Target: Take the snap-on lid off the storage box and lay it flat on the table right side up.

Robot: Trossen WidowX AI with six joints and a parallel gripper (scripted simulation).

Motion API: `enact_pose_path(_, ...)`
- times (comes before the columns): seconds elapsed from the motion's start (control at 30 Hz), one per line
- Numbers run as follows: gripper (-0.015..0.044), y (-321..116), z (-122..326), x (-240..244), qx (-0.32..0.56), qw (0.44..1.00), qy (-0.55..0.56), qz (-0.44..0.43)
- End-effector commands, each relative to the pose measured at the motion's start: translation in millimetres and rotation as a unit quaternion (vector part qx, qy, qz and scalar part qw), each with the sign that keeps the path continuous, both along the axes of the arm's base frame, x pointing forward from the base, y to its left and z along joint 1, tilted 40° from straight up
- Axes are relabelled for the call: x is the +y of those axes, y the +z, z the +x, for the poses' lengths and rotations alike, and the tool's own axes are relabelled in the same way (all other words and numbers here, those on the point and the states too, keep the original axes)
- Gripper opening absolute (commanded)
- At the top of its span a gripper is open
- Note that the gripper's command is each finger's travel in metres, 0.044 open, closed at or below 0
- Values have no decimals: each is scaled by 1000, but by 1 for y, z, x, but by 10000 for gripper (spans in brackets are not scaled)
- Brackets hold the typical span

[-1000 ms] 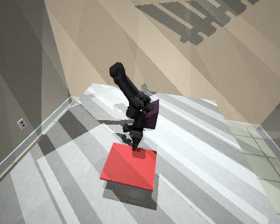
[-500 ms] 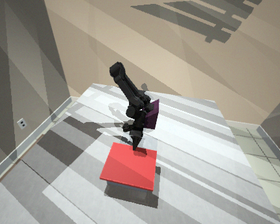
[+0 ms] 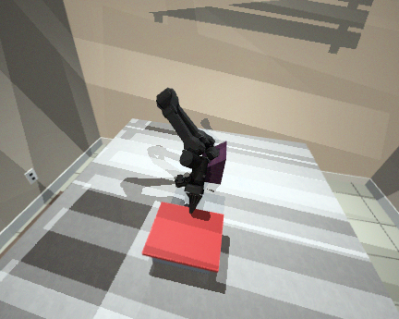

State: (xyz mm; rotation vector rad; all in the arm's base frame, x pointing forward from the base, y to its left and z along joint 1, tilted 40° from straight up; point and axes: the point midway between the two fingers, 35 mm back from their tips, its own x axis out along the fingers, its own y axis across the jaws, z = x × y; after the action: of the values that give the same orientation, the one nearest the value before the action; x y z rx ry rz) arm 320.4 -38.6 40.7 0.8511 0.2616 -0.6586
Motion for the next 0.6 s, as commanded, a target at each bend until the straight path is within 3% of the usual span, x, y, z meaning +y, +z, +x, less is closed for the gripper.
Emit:
enact_pose_path(0.0, 0, 2, 0, 1, -2, 1000, -1, 0)
enact_pose_path(0.57, 0, 1, 1, 0, 0, 1000, 0, 0)
